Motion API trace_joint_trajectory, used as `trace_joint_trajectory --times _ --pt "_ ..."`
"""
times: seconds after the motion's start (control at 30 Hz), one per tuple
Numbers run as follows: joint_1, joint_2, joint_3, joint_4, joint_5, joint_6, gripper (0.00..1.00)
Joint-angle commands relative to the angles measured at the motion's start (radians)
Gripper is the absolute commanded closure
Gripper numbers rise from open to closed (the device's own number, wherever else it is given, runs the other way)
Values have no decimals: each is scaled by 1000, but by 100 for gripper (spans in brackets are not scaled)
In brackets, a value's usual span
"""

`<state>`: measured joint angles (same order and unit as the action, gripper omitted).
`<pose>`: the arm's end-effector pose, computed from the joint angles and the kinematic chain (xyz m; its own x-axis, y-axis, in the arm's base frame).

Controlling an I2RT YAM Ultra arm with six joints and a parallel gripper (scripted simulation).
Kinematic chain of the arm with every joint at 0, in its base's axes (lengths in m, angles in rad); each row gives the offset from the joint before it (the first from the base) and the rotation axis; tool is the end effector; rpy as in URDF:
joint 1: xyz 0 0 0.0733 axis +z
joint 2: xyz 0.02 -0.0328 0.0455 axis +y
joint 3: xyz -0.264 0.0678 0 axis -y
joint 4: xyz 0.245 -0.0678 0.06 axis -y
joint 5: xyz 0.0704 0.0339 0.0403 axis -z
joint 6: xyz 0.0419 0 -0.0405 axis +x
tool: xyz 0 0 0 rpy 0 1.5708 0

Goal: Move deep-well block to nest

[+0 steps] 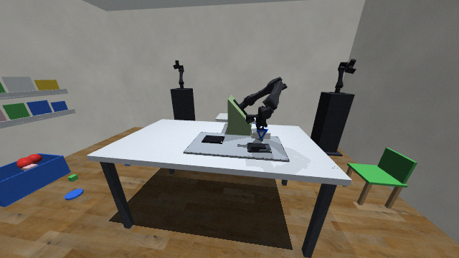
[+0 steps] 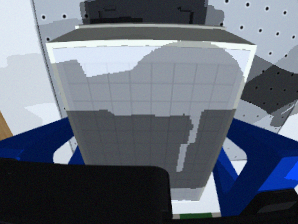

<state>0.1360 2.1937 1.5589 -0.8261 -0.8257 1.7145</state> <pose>0.4093 0.0882 0.1380 -0.0290 0.6733 0.7388 0.9992 0.0387 0.0039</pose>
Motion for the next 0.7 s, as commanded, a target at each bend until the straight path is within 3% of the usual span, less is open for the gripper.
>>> trace_joint_trajectory --times 0.0,0.67 --pt "-20 -5 9 -3 6 -1 100" --pt "-22 1 15 -6 6 -4 100"
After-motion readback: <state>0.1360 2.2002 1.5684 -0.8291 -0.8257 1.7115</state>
